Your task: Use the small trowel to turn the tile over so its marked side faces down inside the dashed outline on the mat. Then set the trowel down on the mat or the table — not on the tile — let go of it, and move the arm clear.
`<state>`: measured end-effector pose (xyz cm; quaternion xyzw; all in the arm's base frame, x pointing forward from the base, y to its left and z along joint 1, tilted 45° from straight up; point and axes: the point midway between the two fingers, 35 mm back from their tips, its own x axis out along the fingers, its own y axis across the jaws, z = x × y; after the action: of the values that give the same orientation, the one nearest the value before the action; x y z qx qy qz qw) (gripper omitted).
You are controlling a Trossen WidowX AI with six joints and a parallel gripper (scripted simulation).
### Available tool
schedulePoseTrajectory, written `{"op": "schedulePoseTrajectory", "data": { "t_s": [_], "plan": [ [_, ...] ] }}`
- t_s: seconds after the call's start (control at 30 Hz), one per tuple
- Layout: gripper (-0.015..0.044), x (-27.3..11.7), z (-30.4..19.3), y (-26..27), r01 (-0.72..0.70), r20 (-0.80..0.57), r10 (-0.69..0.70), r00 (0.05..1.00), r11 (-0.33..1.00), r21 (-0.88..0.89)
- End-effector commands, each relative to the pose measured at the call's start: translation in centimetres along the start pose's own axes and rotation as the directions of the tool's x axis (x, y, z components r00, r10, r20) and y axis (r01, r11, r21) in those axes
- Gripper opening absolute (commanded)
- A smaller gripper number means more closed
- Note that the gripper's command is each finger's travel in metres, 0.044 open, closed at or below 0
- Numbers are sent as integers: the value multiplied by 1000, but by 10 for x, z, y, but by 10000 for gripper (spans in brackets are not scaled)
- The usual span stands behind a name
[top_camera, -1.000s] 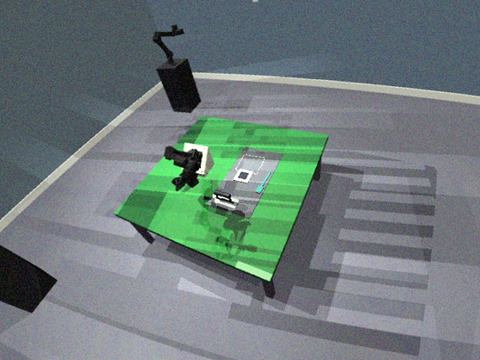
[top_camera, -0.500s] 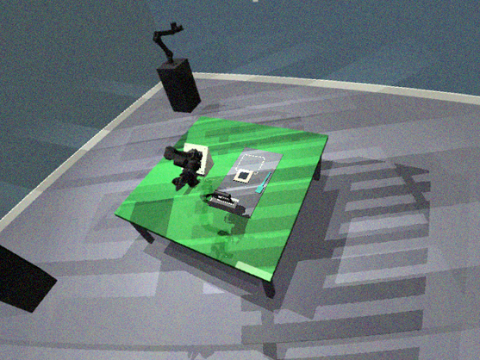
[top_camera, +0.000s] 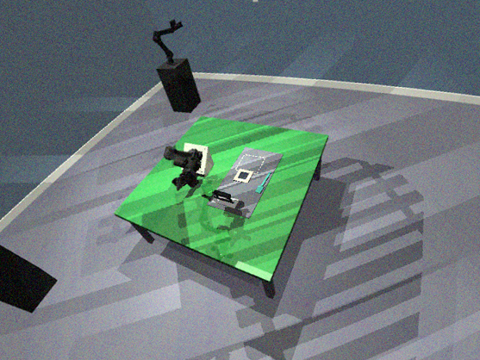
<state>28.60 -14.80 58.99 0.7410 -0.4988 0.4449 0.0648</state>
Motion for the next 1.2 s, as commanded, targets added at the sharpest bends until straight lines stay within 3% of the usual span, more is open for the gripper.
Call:
{"op": "schedulePoseTrajectory", "data": {
  "t_s": [0.0, 0.17, 0.33, 0.73, 1.17],
  "plan": [
    [26, 0, 0, 0, 0, 0, 0, 1000, 1000, 0],
    [153, 0, 1, 0, 1, 2, -1, 1000, 1000, -5],
    [270, -1, 15, -8, 40, 52, -33, 998, 989, -142],
    [270, -8, 56, -27, 190, 198, -105, 975, 855, -483],
    [270, -22, 101, -40, 382, 361, -154, 920, 556, -738]
  ]
}}
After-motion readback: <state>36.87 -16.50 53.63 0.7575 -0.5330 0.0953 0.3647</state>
